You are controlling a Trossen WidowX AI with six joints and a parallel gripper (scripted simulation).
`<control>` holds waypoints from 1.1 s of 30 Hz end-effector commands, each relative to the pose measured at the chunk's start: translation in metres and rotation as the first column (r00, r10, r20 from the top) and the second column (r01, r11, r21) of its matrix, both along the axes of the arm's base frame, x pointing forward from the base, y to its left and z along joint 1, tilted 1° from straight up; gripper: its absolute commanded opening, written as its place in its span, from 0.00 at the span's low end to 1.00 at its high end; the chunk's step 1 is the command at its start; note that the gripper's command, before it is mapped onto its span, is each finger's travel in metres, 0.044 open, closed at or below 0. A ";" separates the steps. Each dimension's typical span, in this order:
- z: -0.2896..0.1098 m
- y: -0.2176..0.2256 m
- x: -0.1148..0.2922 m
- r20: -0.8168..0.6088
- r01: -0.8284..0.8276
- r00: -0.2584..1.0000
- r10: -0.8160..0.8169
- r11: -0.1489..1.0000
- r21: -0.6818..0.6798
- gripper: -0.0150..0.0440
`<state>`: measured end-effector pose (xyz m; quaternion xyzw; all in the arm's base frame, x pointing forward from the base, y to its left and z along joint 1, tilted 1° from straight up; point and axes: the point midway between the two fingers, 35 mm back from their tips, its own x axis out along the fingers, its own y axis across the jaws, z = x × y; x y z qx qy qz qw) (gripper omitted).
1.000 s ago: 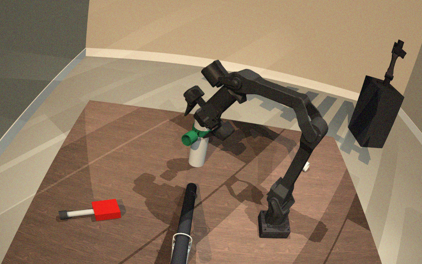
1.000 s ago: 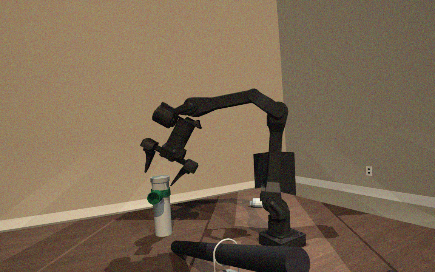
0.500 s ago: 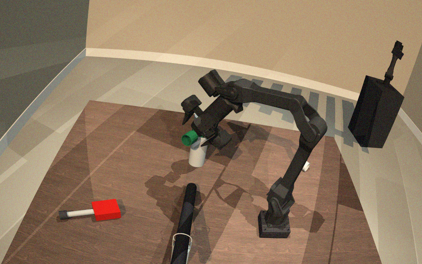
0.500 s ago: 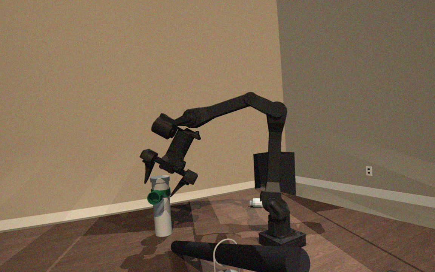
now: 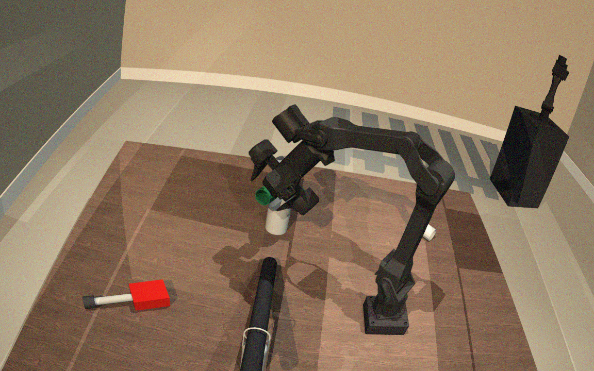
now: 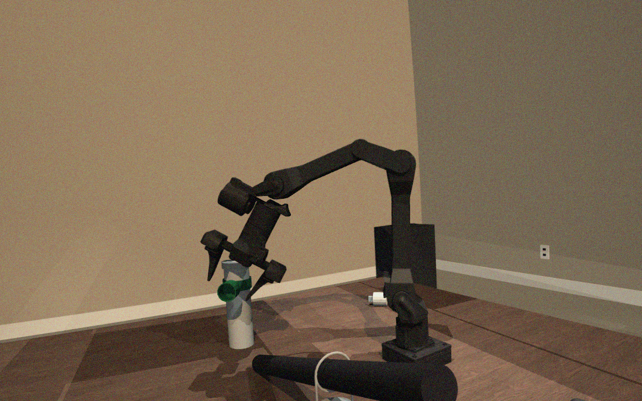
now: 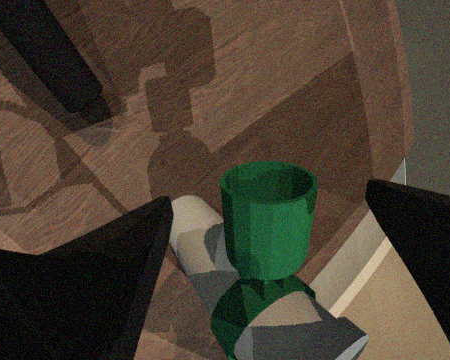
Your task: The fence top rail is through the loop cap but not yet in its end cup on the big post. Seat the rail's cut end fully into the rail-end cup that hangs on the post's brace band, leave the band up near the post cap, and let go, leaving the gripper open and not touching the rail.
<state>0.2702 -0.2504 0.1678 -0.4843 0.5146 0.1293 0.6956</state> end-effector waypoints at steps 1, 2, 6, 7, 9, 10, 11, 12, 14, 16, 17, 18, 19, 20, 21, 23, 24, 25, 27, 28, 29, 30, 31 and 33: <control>-0.006 -0.002 0.003 0.000 0.000 1.000 0.000 1.000 0.001 1.00; -0.008 -0.002 0.004 0.000 0.000 1.000 0.000 1.000 0.001 1.00; -0.013 -0.004 0.006 0.000 0.000 1.000 0.000 1.000 0.001 1.00; -0.015 -0.005 0.007 0.000 0.000 1.000 0.000 1.000 0.001 1.00; -0.018 -0.006 0.008 0.001 0.000 1.000 0.000 1.000 0.001 1.00; -0.019 -0.006 0.009 0.001 0.000 1.000 0.000 1.000 0.001 1.00; -0.020 -0.006 0.010 0.001 0.000 1.000 0.000 1.000 0.001 1.00; -0.022 -0.007 0.010 0.001 0.000 1.000 0.000 1.000 0.001 1.00; -0.025 -0.008 0.012 0.001 0.000 1.000 0.000 1.000 0.001 1.00; -0.027 -0.009 0.013 0.001 0.000 1.000 0.000 1.000 0.001 1.00; -0.029 -0.009 0.013 0.001 0.000 1.000 0.000 1.000 0.001 1.00; -0.030 -0.009 0.014 0.001 0.000 1.000 0.000 1.000 0.001 1.00; -0.032 -0.010 0.015 0.001 0.000 1.000 0.000 1.000 0.001 1.00; -0.033 -0.010 0.015 0.001 0.000 1.000 0.000 1.000 0.001 1.00; -0.034 -0.010 0.015 0.001 0.000 1.000 0.000 1.000 0.001 1.00; -0.034 -0.010 0.016 0.001 0.000 1.000 0.000 1.000 0.001 0.91; -0.034 -0.010 0.016 0.001 0.000 1.000 0.000 1.000 0.001 0.87; -0.034 -0.010 0.016 0.001 0.000 1.000 0.000 1.000 0.001 0.82; -0.034 -0.010 0.016 0.001 0.000 1.000 0.000 1.000 0.001 0.73; -0.034 -0.010 0.016 0.001 0.000 1.000 0.000 1.000 0.001 0.69; -0.034 -0.010 0.016 0.001 0.000 1.000 0.000 1.000 0.001 0.64; -0.034 -0.010 0.016 0.001 0.000 1.000 0.000 1.000 0.001 0.60; -0.034 -0.010 0.016 0.001 0.000 1.000 0.000 1.000 0.001 0.56; -0.034 -0.010 0.016 0.001 0.000 1.000 0.000 1.000 0.001 0.47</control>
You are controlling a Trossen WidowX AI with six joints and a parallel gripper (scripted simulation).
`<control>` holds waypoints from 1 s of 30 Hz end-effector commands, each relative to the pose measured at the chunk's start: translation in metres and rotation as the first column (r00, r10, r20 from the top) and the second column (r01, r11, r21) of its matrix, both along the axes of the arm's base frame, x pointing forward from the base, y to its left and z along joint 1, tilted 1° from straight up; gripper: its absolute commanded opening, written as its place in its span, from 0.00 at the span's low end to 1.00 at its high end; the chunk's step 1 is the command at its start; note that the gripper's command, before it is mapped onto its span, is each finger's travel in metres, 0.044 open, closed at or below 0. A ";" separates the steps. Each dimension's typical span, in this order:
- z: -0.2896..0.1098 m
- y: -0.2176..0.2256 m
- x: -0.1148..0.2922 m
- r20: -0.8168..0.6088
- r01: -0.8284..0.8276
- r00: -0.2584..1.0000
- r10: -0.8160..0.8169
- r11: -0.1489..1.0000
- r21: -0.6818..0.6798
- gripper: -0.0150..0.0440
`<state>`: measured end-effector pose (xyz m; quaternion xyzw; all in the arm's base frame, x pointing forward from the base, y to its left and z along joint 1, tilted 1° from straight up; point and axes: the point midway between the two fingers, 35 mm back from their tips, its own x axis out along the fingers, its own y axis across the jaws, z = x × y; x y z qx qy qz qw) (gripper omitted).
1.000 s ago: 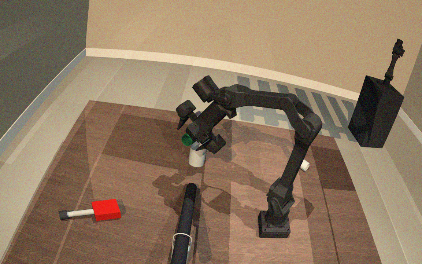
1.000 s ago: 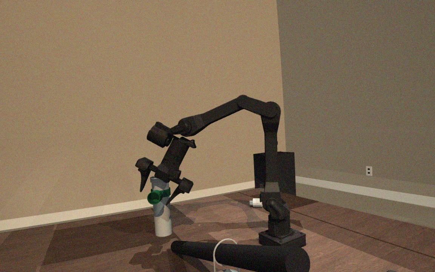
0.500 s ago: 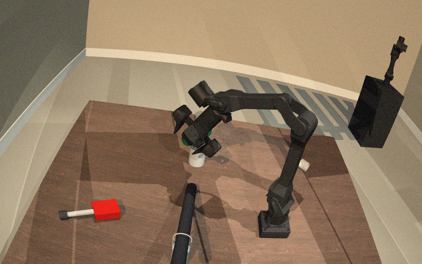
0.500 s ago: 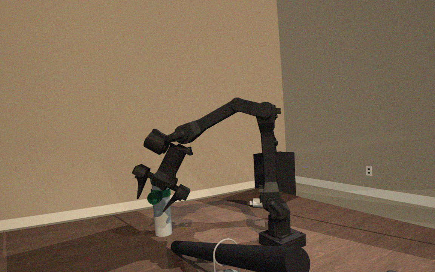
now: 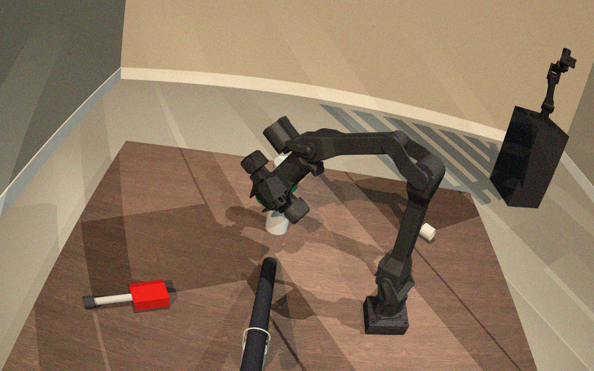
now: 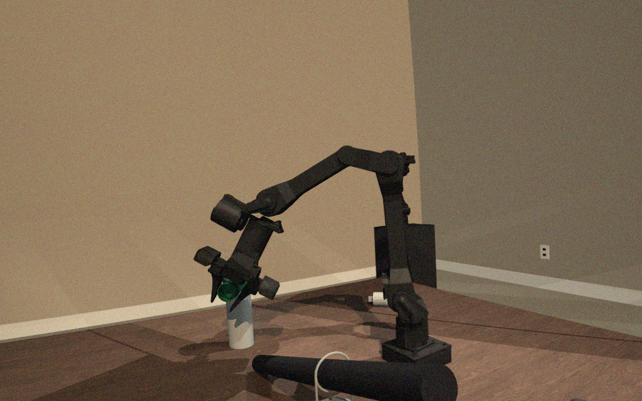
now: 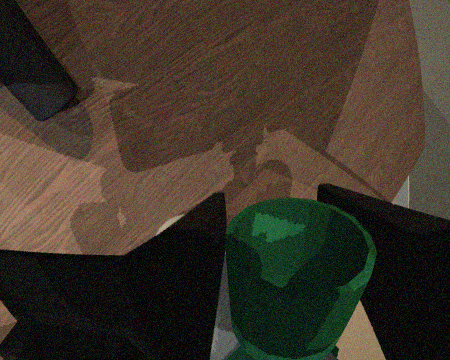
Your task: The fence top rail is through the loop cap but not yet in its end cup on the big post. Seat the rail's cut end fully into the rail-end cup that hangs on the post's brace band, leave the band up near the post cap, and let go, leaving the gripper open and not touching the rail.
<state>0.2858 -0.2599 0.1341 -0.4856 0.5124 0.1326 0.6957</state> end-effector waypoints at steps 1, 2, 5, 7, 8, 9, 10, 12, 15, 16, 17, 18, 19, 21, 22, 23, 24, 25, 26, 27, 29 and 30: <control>0.000 -0.001 0.000 0.001 0.008 1.000 -0.008 1.000 -0.002 0.42; 0.000 -0.001 0.000 0.001 0.008 1.000 -0.008 1.000 -0.002 0.41; 0.000 -0.001 0.000 0.001 0.004 1.000 -0.004 1.000 -0.002 0.34; 0.000 0.000 -0.002 0.000 -0.013 1.000 0.013 1.000 -0.002 0.25; 0.000 0.001 -0.003 -0.001 -0.026 1.000 0.026 1.000 -0.003 0.25; 0.000 0.002 -0.004 -0.001 -0.041 0.999 0.041 0.999 -0.004 0.25; 0.000 0.002 -0.005 -0.001 -0.053 0.999 0.053 0.999 -0.004 0.25; 0.000 0.003 -0.005 -0.002 -0.057 0.998 0.057 0.998 -0.004 0.25; -0.001 0.003 -0.006 -0.002 -0.068 0.998 0.068 0.998 -0.005 0.25; -0.001 0.004 -0.007 -0.003 -0.078 0.997 0.078 0.997 -0.005 0.25; -0.001 0.004 -0.008 -0.003 -0.091 0.996 0.091 0.996 -0.005 0.25; -0.001 0.005 -0.009 -0.004 -0.106 0.994 0.106 0.994 -0.006 0.25; -0.001 0.005 -0.010 -0.004 -0.118 0.993 0.118 0.993 -0.007 0.25; -0.001 0.006 -0.010 -0.004 -0.122 0.993 0.122 0.993 -0.007 0.25; -0.001 0.006 -0.010 -0.004 -0.122 0.993 0.122 0.993 -0.007 0.25; -0.001 0.006 -0.011 -0.004 -0.125 0.992 0.125 0.992 -0.007 0.25; -0.001 0.006 -0.011 -0.005 -0.131 0.991 0.131 0.991 -0.007 0.25; -0.001 0.006 -0.012 -0.005 -0.140 0.990 0.140 0.990 -0.007 0.25; -0.001 0.007 -0.013 -0.006 -0.153 0.988 0.152 0.988 -0.008 0.25; -0.001 0.007 -0.014 -0.006 -0.164 0.986 0.164 0.986 -0.008 0.25; -0.001 0.008 -0.015 -0.007 -0.183 0.983 0.183 0.983 -0.009 0.25; -0.001 0.008 -0.016 -0.007 -0.186 0.983 0.186 0.983 -0.009 0.25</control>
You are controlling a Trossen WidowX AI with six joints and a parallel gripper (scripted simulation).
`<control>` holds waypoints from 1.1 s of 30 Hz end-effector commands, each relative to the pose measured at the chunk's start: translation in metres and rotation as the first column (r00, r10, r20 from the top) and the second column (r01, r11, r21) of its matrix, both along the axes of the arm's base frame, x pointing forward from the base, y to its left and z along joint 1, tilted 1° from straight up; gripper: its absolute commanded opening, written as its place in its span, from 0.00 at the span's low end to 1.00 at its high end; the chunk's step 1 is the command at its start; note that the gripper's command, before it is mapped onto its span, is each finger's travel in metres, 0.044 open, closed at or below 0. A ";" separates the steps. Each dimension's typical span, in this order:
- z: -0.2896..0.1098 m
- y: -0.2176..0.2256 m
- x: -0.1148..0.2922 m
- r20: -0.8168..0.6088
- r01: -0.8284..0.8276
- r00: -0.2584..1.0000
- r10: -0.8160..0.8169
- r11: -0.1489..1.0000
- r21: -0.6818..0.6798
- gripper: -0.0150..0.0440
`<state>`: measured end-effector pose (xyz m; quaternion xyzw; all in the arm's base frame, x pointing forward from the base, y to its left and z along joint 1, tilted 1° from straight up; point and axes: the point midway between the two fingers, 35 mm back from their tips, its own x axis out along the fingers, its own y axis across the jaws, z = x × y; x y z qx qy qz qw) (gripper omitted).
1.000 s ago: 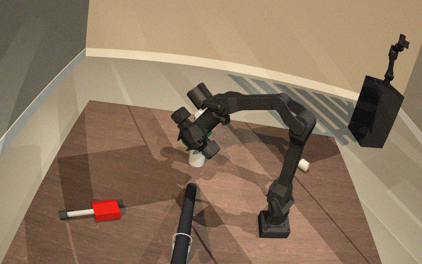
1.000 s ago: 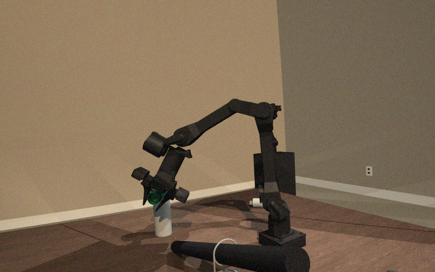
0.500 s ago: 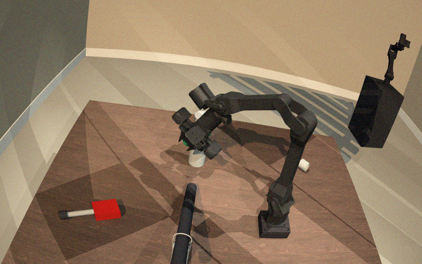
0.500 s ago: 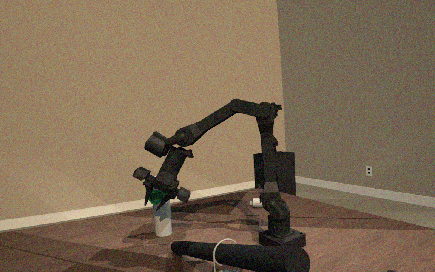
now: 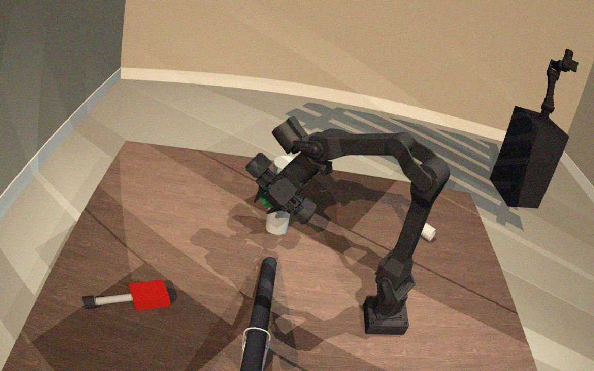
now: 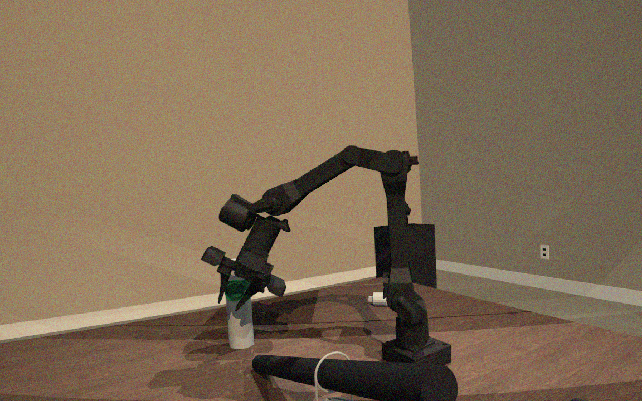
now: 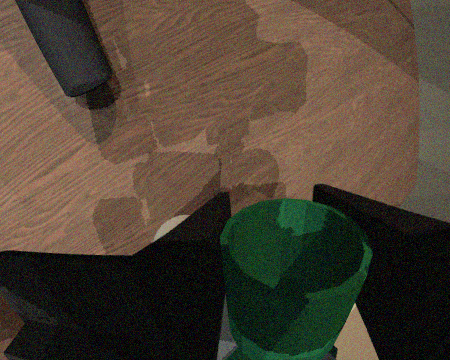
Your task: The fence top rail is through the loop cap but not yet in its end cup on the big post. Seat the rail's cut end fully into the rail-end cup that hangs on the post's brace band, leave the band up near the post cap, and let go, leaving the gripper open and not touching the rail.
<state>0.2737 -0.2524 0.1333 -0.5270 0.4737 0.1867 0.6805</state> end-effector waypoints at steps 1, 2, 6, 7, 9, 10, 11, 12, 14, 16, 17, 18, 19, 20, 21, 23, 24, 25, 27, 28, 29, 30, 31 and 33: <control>0.000 0.001 -0.003 -0.003 -0.028 1.000 0.028 1.000 -0.003 0.25; 0.000 0.001 -0.004 -0.003 -0.031 1.000 0.031 1.000 -0.003 0.25; -0.001 0.002 -0.007 -0.005 -0.071 0.997 0.071 0.997 -0.005 0.25; -0.001 0.003 -0.008 -0.005 -0.082 0.997 0.082 0.997 -0.005 0.25; -0.001 0.003 -0.009 -0.005 -0.092 0.996 0.092 0.996 -0.006 0.25; -0.001 0.003 -0.009 -0.005 -0.092 0.996 0.092 0.996 -0.006 0.25; -0.001 0.003 -0.009 -0.005 -0.096 0.995 0.096 0.995 -0.006 0.25; -0.001 0.003 -0.010 -0.006 -0.102 0.995 0.102 0.995 -0.006 0.25; -0.001 0.004 -0.012 -0.007 -0.124 0.992 0.124 0.992 -0.007 0.25; -0.001 0.005 -0.014 -0.008 -0.147 0.989 0.147 0.989 -0.008 0.25; -0.001 0.005 -0.014 -0.008 -0.154 0.988 0.154 0.988 -0.008 0.25; -0.001 0.005 -0.015 -0.008 -0.157 0.988 0.157 0.988 -0.008 0.25; -0.001 0.005 -0.015 -0.008 -0.157 0.988 0.157 0.988 -0.008 0.25; -0.001 0.005 -0.015 -0.008 -0.160 0.987 0.160 0.987 -0.008 0.25; -0.001 0.005 -0.016 -0.009 -0.166 0.986 0.166 0.986 -0.008 0.25; -0.001 0.006 -0.017 -0.010 -0.185 0.983 0.185 0.983 -0.009 0.25; -0.001 0.006 -0.018 -0.010 -0.196 0.981 0.196 0.981 -0.009 0.25; -0.001 0.006 -0.019 -0.011 -0.209 0.978 0.208 0.978 -0.010 0.25; -0.002 0.007 -0.020 -0.011 -0.221 0.975 0.221 0.975 -0.010 0.25; -0.002 0.007 -0.020 -0.011 -0.221 0.975 0.221 0.975 -0.010 0.25; -0.002 0.007 -0.021 -0.011 -0.224 0.975 0.224 0.974 -0.010 0.25; -0.002 0.007 -0.021 -0.012 -0.230 0.973 0.230 0.973 -0.010 0.25; -0.002 0.007 -0.022 -0.012 -0.239 0.971 0.239 0.971 -0.011 0.25; -0.002 0.007 -0.024 -0.013 -0.260 0.966 0.260 0.966 -0.011 0.25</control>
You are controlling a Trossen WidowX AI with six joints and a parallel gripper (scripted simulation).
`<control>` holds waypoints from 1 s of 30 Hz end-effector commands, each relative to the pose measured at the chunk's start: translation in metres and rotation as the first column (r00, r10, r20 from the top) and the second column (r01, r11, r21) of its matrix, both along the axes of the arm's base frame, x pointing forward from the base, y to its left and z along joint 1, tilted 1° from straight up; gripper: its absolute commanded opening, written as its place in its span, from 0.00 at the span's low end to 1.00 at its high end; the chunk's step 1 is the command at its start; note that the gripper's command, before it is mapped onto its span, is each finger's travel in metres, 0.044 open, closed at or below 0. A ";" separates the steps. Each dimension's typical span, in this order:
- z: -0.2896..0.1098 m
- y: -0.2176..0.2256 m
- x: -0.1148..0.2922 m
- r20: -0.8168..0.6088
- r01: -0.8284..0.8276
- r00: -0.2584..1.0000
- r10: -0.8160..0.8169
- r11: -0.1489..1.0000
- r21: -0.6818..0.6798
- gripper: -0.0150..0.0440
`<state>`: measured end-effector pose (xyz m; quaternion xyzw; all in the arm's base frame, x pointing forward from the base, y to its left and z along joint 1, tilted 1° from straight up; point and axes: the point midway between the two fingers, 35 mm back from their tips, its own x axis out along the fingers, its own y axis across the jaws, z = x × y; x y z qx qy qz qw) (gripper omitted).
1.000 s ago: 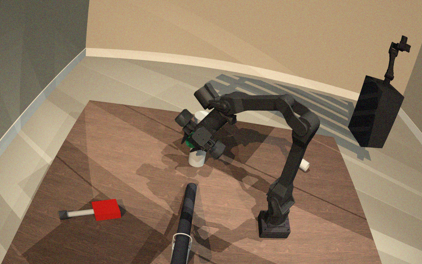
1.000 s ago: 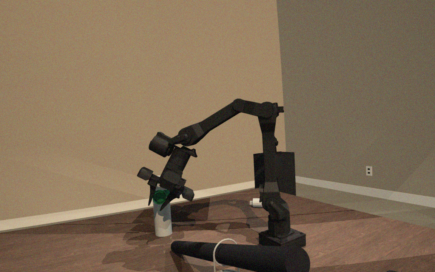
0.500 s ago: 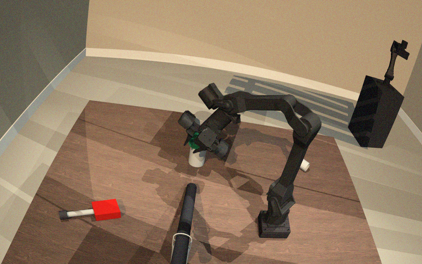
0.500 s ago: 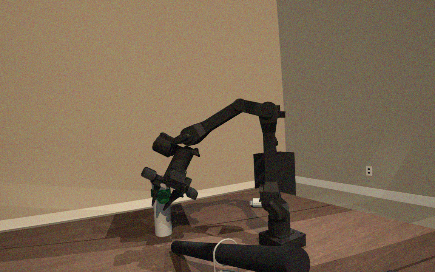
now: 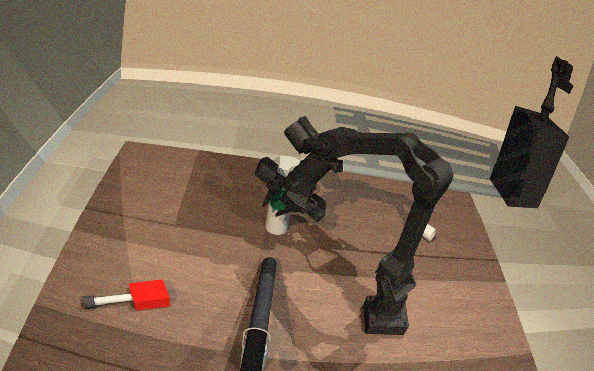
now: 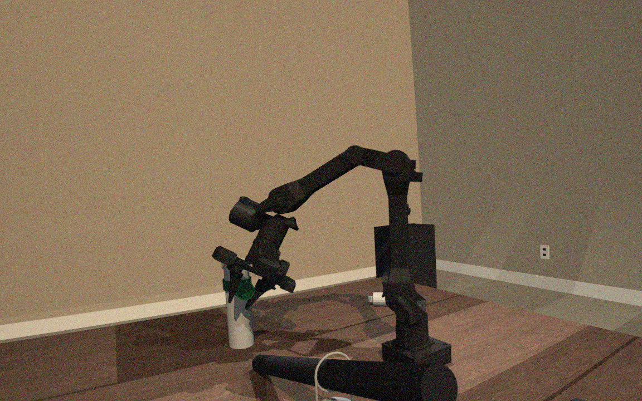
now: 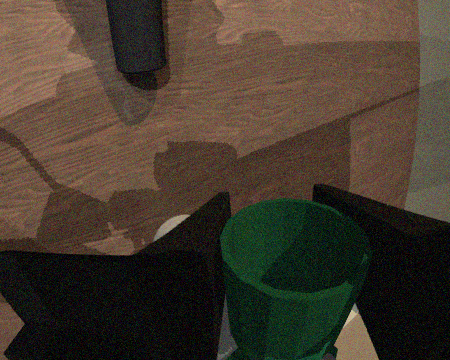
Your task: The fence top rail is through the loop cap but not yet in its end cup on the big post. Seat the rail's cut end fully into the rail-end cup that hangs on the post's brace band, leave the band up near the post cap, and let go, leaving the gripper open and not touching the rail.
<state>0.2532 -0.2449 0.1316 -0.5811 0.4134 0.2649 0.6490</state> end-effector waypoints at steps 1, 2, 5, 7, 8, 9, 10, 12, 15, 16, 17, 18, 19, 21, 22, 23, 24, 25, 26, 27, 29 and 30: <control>0.000 0.000 -0.005 -0.002 -0.042 0.999 0.042 0.999 -0.003 0.25; 0.000 0.000 -0.006 -0.002 -0.051 0.999 0.051 0.999 -0.003 0.25; 0.000 0.000 -0.006 -0.002 -0.056 0.998 0.056 0.998 -0.004 0.25; 0.000 0.000 -0.007 -0.003 -0.065 0.998 0.065 0.998 -0.004 0.25; 0.000 0.001 -0.007 -0.003 -0.070 0.998 0.070 0.998 -0.004 0.25; 0.000 0.001 -0.008 -0.003 -0.076 0.997 0.076 0.997 -0.004 0.25; 0.000 0.001 -0.008 -0.003 -0.078 0.997 0.078 0.997 -0.005 0.25; 0.000 0.001 -0.008 -0.003 -0.075 0.997 0.075 0.997 -0.004 0.25; 0.000 0.000 -0.007 -0.003 -0.065 0.998 0.065 0.998 -0.004 0.25; 0.000 0.000 -0.007 -0.002 -0.061 0.998 0.061 0.998 -0.004 0.25; 0.000 0.000 -0.006 -0.002 -0.057 0.998 0.057 0.998 -0.004 0.25; 0.000 0.000 -0.006 -0.002 -0.053 0.999 0.053 0.999 -0.004 0.25; 0.000 0.000 -0.005 -0.002 -0.049 0.999 0.049 0.999 -0.003 0.25; 0.000 0.000 -0.005 -0.002 -0.042 0.999 0.042 0.999 -0.003 0.25; 0.000 0.000 -0.005 -0.002 -0.039 0.999 0.039 0.999 -0.003 0.25; 0.000 0.000 -0.004 -0.002 -0.038 0.999 0.038 0.999 -0.003 0.25; 0.000 0.000 -0.004 -0.002 -0.038 0.999 0.038 0.999 -0.003 0.25; 0.000 0.000 -0.005 -0.002 -0.040 0.999 0.040 0.999 -0.003 0.25; 0.000 0.001 -0.005 -0.001 -0.053 0.999 0.053 0.999 -0.003 0.25; 0.000 0.001 -0.005 -0.001 -0.053 0.999 0.053 0.999 -0.003 0.25; 0.000 0.001 -0.005 -0.001 -0.053 0.999 0.053 0.999 -0.003 0.25; 0.000 0.001 -0.005 -0.001 -0.053 0.999 0.053 0.999 -0.003 0.25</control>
